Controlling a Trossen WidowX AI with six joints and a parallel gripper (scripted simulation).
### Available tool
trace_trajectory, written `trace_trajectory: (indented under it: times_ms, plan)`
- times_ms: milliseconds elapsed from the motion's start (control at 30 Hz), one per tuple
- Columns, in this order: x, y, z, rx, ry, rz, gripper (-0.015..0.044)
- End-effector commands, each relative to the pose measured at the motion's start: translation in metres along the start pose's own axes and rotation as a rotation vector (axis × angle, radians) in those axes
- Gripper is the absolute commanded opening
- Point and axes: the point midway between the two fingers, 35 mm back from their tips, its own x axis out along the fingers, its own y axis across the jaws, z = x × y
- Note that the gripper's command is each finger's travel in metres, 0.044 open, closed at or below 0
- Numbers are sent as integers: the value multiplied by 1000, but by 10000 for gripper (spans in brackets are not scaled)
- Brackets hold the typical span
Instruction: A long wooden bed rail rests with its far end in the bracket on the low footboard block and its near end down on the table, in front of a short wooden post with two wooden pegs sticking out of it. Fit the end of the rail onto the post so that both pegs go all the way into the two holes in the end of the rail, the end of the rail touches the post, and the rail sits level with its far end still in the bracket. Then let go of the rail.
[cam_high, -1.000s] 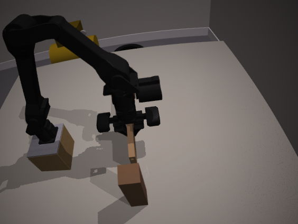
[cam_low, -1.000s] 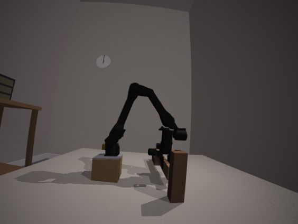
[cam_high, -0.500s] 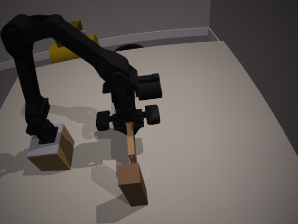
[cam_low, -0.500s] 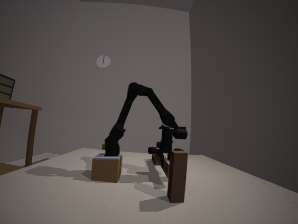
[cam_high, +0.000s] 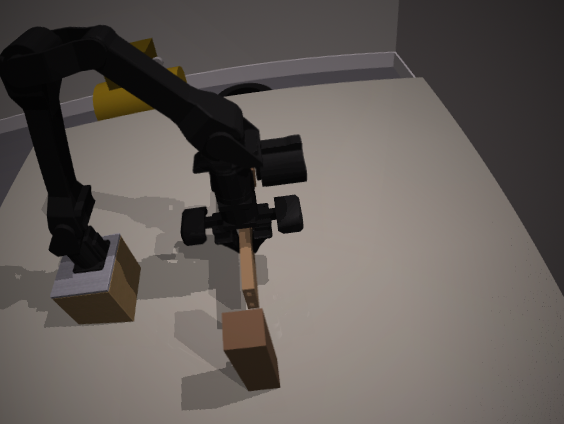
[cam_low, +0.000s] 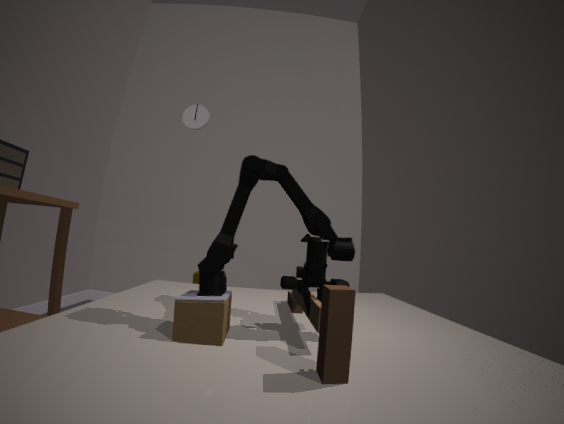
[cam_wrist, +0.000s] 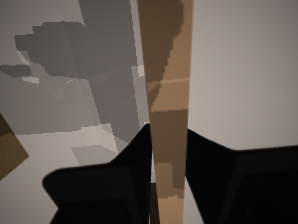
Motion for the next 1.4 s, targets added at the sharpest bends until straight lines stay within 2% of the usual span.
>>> trace_trajectory:
  times_ms: [0, 1367]
  plan:
    - [-2, -2, 1, -2, -4, -10, 0]
    - [2, 1, 1, -2, -4, -10, 0]
